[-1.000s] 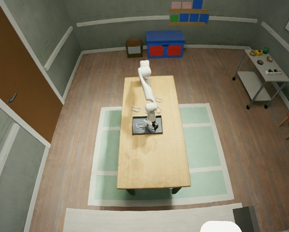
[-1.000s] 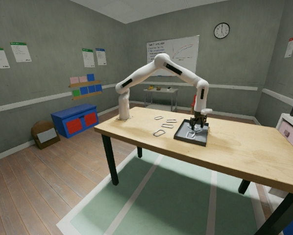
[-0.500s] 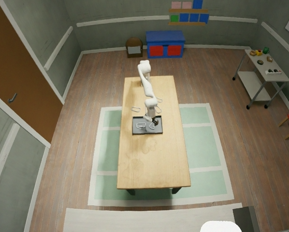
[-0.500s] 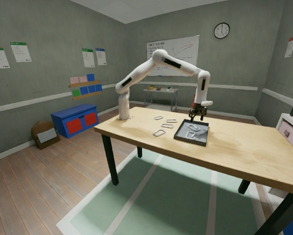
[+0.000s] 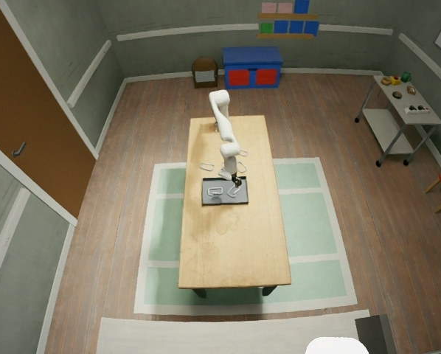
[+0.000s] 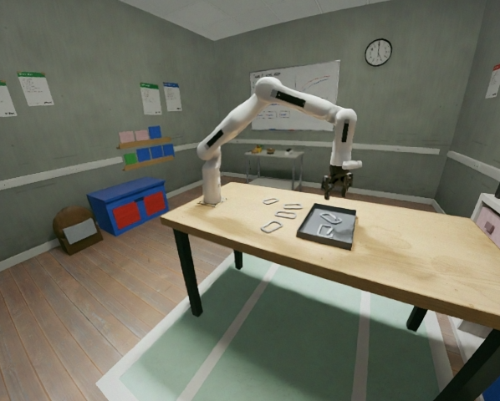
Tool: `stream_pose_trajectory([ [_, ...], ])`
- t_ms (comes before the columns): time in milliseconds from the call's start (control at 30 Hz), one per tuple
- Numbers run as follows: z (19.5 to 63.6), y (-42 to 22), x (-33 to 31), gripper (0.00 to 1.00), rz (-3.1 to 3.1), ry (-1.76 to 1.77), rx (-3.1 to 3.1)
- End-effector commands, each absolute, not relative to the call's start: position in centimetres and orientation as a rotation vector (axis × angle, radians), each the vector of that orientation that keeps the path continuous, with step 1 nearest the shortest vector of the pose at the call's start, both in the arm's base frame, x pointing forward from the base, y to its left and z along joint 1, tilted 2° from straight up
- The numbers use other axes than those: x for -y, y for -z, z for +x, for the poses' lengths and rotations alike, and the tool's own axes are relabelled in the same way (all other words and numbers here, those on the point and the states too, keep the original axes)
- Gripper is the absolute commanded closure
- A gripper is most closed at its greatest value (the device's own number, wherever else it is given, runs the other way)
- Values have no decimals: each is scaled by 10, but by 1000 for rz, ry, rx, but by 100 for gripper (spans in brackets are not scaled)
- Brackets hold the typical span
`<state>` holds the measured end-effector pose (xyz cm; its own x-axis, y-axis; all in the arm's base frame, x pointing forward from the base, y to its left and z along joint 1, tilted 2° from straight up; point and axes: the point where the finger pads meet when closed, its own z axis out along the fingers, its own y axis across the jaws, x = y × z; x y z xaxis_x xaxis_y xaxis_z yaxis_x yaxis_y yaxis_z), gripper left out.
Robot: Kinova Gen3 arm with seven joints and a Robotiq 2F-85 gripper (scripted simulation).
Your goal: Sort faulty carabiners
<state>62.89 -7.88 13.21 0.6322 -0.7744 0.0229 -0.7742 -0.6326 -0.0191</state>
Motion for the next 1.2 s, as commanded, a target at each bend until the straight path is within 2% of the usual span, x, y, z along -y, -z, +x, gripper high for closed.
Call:
stream_pose_trajectory([
  [0, 569, -167, 76, 0, -2826, 74, -1342],
  [67, 557, -173, 75, 0, -2826, 74, -1342],
  [300, 557, -173, 75, 0, -2826, 74, -1342],
  [333, 499, -187, 68, 0, -2835, 31, -1343],
  [533, 480, -197, 67, 0, -2835, 31, -1343],
  [867, 480, -197, 67, 0, -2835, 31, -1343],
  [900, 419, -225, 62, 0, -2840, 1, -1341],
  [1167, 396, -237, 60, 0, -2840, 1, -1341],
])
